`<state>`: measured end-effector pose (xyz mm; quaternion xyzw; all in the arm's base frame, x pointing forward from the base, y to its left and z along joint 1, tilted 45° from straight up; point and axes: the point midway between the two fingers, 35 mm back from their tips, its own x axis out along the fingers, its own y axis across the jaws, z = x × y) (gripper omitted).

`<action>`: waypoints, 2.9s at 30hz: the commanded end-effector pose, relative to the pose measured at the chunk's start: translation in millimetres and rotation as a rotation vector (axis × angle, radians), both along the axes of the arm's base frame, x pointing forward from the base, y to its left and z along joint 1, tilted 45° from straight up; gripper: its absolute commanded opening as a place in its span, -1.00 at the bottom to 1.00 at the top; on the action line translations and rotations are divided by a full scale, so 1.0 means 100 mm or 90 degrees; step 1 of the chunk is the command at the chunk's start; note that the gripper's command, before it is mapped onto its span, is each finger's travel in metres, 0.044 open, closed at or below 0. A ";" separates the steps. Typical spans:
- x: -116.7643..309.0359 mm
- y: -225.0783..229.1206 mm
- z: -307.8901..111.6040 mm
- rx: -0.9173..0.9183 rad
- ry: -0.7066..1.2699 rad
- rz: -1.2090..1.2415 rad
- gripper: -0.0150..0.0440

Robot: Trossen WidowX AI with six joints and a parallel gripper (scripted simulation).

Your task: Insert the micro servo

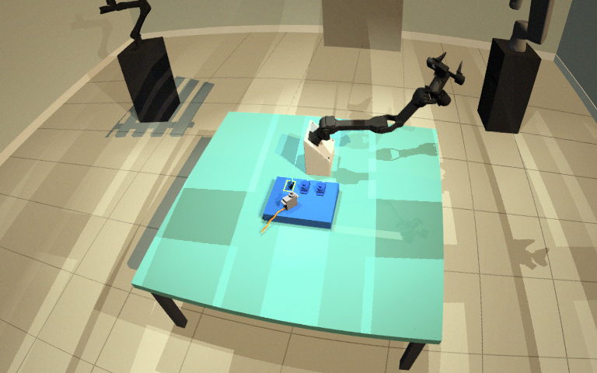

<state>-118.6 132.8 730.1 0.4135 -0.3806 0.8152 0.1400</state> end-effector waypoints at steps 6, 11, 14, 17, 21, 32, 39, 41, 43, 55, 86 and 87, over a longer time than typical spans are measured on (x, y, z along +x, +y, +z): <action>0.04 -0.20 0.04 0.025 0.016 0.006 1.00; 0.14 -0.60 0.11 0.072 0.051 0.028 1.00; 0.23 -0.90 0.14 0.113 0.079 0.041 1.00; 0.28 -1.06 0.15 0.126 0.091 0.061 1.00; 0.33 -1.21 0.15 0.137 0.105 0.081 1.00; 0.73 -2.10 0.08 0.252 0.193 0.146 1.00; 0.83 -2.28 0.03 0.269 0.207 0.169 1.00; 0.89 -2.39 0.00 0.282 0.217 0.179 1.00; 0.96 -2.50 -0.03 0.297 0.229 0.189 1.00; 1.54 -3.27 -0.34 0.409 0.333 0.263 1.00; 3.37 -4.67 -2.05 0.730 0.630 0.480 1.00; 3.44 -4.69 -2.14 0.742 0.643 0.489 1.00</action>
